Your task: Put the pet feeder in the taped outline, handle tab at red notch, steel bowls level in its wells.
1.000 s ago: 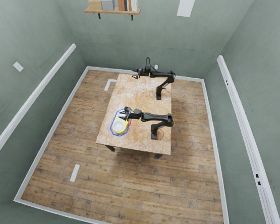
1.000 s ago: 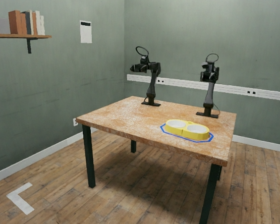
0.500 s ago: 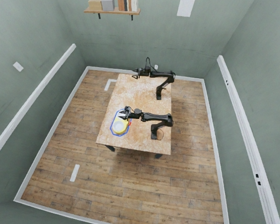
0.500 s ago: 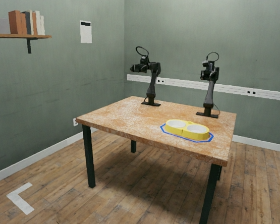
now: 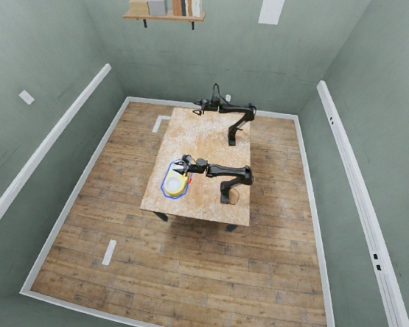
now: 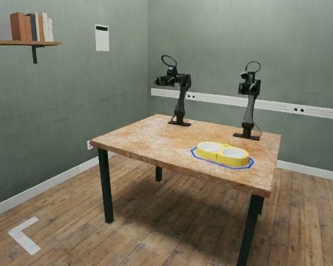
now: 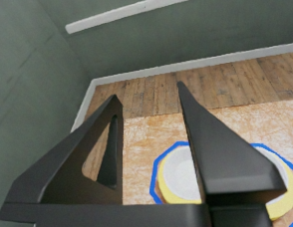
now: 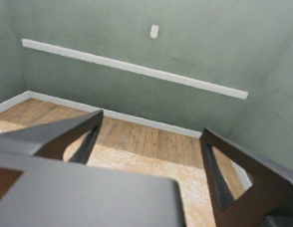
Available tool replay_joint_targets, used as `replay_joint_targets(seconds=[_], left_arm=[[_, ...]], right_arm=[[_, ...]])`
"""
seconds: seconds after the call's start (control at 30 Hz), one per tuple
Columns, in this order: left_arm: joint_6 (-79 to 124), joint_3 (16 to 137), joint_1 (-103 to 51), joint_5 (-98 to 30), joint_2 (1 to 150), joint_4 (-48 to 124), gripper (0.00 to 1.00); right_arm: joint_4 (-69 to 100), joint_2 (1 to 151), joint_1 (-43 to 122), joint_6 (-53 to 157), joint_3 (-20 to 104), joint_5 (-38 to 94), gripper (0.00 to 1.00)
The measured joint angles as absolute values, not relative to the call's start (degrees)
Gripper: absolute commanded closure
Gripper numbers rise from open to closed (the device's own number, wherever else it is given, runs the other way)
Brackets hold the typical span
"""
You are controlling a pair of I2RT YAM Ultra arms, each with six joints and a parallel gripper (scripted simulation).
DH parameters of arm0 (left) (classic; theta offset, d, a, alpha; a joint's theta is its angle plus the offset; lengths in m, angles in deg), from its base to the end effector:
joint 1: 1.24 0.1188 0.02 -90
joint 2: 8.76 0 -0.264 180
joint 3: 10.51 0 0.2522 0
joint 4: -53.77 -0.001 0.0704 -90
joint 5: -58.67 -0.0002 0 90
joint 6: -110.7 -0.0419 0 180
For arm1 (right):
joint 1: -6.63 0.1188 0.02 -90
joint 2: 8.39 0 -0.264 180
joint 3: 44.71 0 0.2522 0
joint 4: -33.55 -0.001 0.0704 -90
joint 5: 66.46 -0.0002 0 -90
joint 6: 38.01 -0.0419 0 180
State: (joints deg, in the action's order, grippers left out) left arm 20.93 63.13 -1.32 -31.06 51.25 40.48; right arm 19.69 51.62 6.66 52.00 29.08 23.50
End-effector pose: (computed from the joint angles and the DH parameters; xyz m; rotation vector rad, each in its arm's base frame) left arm 0.2454 0.0009 0.4074 -0.0058 1.5649 -0.0006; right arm 0.2453 0.0011 0.4072 0.0000 1.5722 -0.0003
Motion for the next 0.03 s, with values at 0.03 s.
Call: replay_joint_targets(seconds=[0.03], left_arm=[[20.9, 63.1, -1.3, -31.1, 51.3, 40.5, 0.53]], right_arm=[[19.7, 51.6, 6.7, 52.0, 29.1, 23.5, 0.00]])
